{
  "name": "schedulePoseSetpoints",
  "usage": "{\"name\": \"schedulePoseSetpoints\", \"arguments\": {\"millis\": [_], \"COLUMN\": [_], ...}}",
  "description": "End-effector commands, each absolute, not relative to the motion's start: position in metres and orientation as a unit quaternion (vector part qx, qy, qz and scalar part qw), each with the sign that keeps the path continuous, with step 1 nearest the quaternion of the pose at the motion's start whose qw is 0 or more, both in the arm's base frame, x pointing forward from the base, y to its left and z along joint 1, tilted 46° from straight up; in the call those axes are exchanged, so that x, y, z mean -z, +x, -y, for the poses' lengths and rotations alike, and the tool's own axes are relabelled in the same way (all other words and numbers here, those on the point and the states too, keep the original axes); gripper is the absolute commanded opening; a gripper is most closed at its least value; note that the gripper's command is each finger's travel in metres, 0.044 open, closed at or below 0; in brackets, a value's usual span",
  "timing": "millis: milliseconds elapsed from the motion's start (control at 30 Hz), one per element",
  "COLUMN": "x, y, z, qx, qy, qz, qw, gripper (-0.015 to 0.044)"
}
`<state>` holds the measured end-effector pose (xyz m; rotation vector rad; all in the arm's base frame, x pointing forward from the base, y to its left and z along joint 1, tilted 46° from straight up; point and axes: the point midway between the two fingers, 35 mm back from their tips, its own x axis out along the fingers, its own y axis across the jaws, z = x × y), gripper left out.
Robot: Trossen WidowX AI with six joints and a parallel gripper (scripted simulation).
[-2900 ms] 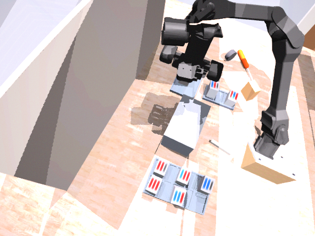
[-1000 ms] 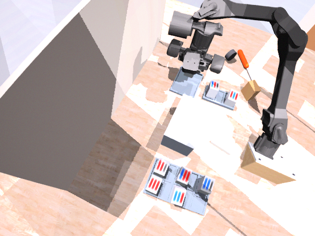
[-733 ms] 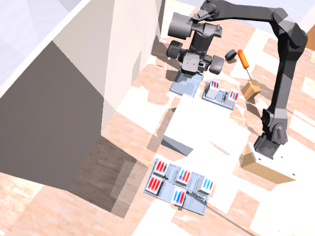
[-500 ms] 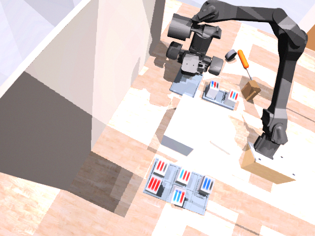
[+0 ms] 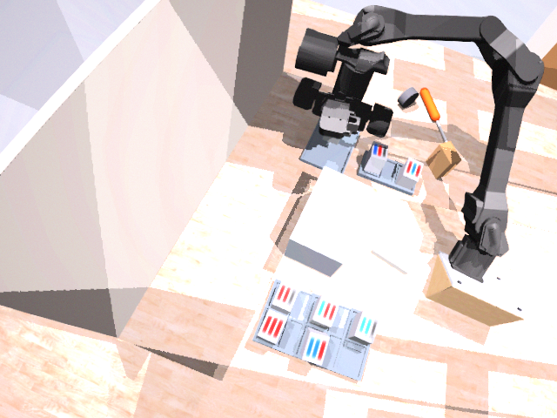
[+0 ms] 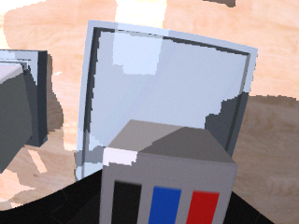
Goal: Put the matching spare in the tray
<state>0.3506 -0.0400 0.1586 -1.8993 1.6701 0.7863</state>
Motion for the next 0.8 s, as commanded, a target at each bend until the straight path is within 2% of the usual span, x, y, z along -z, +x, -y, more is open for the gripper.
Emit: {"name": "schedulePoseSetpoints", "arguments": {"millis": [0,767], "x": [-0.158,-0.147], "y": [0.350,0.350], "z": [0.042,0.055], "qx": [-0.287,-0.287], "qy": [-0.697,-0.696], "qz": [-0.610,-0.611], "qw": [0.244,0.245], "gripper": [0.0000,0.0000]}}
